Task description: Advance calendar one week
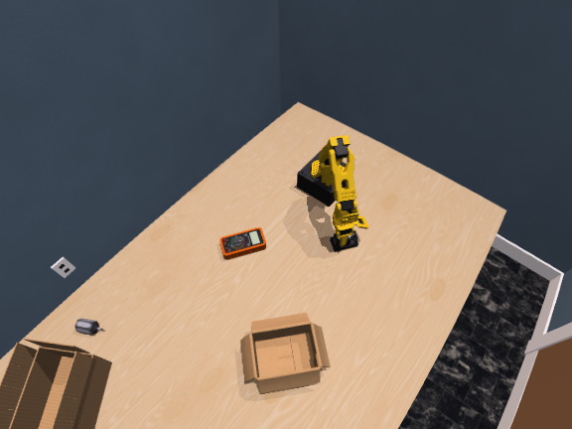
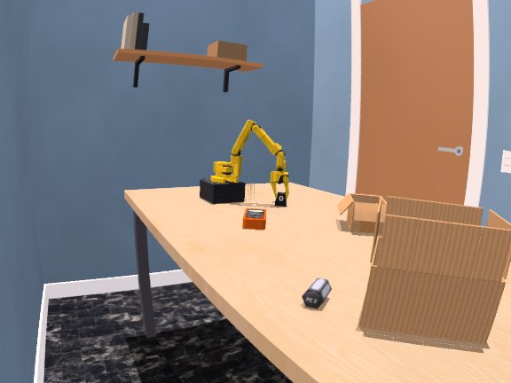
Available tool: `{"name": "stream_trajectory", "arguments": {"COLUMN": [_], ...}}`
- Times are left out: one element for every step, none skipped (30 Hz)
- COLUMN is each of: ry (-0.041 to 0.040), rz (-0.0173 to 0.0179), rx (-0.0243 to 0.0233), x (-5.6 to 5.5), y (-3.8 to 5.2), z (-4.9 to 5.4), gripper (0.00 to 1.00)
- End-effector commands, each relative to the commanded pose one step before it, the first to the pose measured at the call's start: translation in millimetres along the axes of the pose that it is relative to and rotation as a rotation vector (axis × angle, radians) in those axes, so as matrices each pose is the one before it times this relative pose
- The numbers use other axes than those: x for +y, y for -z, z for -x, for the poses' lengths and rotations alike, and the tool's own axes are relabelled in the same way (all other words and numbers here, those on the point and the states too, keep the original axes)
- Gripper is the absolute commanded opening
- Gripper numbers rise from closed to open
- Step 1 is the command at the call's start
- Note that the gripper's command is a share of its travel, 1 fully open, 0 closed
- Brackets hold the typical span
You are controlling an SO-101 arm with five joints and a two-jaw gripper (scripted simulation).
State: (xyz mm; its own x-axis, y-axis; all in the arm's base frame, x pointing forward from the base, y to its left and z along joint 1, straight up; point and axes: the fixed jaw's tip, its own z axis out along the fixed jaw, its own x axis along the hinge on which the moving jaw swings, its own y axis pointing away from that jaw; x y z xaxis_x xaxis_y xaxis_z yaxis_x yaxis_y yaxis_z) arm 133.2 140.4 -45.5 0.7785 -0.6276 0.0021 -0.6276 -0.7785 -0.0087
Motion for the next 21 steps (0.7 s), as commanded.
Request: {"name": "stream_trajectory", "arguments": {"ry": [-0.00123,0.0,0.0,0.0,0.0,0.0,0.0,0.0,0.0,0.0,0.0,0.0,0.0,0.0,0.0,0.0,0.00002,0.0,0.0,0.0,0.0], "rz": [0.01872,0.0,0.0,0.0,0.0,0.0,0.0,0.0,0.0,0.0,0.0,0.0,0.0,0.0,0.0,0.0,-0.00002,0.0,0.0,0.0,0.0], "rx": [-0.00298,0.0,0.0,0.0,0.0,0.0,0.0,0.0,0.0,0.0,0.0,0.0,0.0,0.0,0.0,0.0,0.00001,0.0,0.0,0.0,0.0], "x": [4.76,0.0,0.0,0.0,0.0,0.0,0.0,0.0,0.0,0.0,0.0,0.0,0.0,0.0,0.0,0.0,0.0,0.0,0.0,0.0,0.0], "y": [-3.545,0.0,0.0,0.0,0.0,0.0,0.0,0.0,0.0,0.0,0.0,0.0,0.0,0.0,0.0,0.0,-0.001,0.0,0.0,0.0,0.0], "z": [-1.45,0.0,0.0,0.0,0.0,0.0,0.0,0.0,0.0,0.0,0.0,0.0,0.0,0.0,0.0,0.0,0.0,0.0,0.0,0.0,0.0], "gripper": [0.19,0.19,0.19,0.19,0.19,0.2,0.21,0.21,0.22,0.23,0.24,0.25,0.26,0.27,0.27,0.27,0.28,0.29,0.3,0.31,0.32]}}
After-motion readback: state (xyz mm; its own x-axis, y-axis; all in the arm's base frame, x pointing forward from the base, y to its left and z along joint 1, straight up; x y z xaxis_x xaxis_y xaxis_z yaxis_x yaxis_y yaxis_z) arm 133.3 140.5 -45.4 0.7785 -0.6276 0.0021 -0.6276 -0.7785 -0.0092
